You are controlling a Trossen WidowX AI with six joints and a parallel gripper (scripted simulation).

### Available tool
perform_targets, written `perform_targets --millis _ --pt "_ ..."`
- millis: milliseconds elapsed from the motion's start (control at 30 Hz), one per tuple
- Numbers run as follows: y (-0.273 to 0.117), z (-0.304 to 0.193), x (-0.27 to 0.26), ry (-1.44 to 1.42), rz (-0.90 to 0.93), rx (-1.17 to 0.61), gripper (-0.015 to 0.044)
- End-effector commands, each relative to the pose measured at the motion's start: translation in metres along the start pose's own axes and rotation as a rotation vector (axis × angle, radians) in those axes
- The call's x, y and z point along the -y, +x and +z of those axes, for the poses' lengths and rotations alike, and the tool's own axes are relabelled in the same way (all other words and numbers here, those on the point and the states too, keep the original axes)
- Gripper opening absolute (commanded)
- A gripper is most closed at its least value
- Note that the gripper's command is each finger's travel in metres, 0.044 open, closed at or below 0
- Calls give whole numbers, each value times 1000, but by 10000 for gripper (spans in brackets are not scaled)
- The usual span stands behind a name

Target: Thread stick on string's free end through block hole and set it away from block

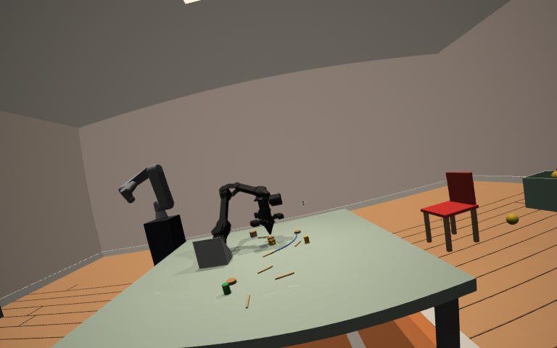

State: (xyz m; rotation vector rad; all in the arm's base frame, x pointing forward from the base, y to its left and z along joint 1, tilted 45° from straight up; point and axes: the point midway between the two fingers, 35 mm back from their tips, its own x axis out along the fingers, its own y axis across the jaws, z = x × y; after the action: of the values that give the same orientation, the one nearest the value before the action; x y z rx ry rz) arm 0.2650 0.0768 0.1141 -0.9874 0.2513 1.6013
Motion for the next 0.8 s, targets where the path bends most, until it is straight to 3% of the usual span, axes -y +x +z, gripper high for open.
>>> perform_targets --millis 0,300,367,667,767 --pt "0 0 0 0 0 0 0" --pt "0 0 0 0 0 0 236" --pt "0 0 0 0 0 0 236" --pt "0 0 0 0 0 0 0" --pt "0 0 0 0 0 0 0"
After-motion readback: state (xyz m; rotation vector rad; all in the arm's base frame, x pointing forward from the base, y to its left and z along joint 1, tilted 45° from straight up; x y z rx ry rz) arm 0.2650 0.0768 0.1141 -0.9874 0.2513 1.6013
